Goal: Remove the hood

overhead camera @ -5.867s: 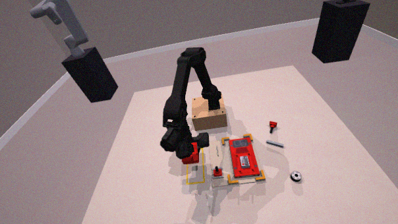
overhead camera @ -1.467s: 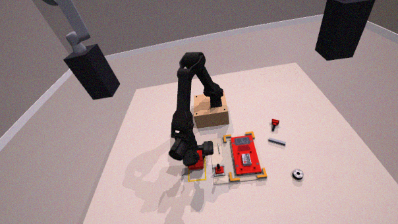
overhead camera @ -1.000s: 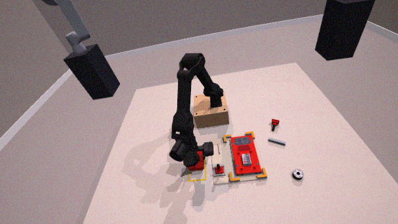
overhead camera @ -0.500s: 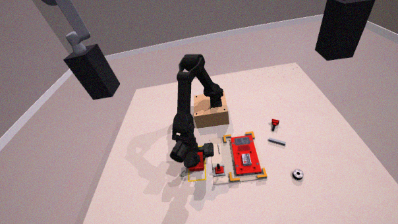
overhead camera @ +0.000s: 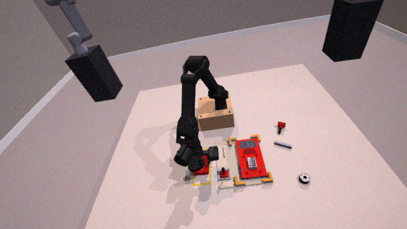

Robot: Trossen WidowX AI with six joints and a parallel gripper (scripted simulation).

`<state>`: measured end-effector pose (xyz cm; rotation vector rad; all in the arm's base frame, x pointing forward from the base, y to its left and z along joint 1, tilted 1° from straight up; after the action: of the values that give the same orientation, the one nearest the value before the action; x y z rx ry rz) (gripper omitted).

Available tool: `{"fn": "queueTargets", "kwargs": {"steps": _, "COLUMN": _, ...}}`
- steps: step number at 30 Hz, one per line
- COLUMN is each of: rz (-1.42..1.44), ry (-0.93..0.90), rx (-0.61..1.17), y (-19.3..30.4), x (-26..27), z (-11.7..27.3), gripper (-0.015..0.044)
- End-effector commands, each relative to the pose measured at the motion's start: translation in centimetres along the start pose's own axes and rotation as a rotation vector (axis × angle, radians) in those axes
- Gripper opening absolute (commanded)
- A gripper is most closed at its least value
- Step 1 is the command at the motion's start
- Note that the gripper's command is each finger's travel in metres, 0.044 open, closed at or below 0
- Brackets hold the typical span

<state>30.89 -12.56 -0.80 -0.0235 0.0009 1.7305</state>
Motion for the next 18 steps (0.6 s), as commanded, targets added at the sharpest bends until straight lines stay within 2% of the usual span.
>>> {"fn": "queueTargets", "kwargs": {"steps": 1, "rz": 0.000, "ry": 0.000, "rx": 0.000, "y": 0.0, "x": 0.0, "z": 0.0, "gripper": 0.0315}}
{"fn": "queueTargets", "kwargs": {"steps": 6, "rz": 0.000, "ry": 0.000, "rx": 0.000, "y": 0.0, "x": 0.0, "z": 0.2, "gripper": 0.0440}}
{"fn": "queueTargets", "kwargs": {"steps": 10, "rz": 0.000, "ry": 0.001, "rx": 0.001, "y": -0.2, "x": -0.1, "z": 2.4, "gripper": 0.0440}}
{"fn": "queueTargets", "kwargs": {"steps": 14, "rz": 0.000, "ry": 0.001, "rx": 0.004, "y": -0.2, "x": 0.0, "z": 6.4, "gripper": 0.0440}}
{"fn": "queueTargets", "kwargs": {"steps": 18, "rz": 0.000, "ry": 0.001, "rx": 0.005, "y": -0.1, "x": 0.0, "z": 7.1, "gripper": 0.0440}}
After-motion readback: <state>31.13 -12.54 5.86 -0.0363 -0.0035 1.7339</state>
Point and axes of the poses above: the point midway between the two fingers, 35 mm back from their tips, its own z axis back along the fingers, its own x axis across the jaws, y = z × x, the point moved 4 cm from there along z, back along the fingers, and after that the axes turned 9 degrees about z, right-handed, at the moved point
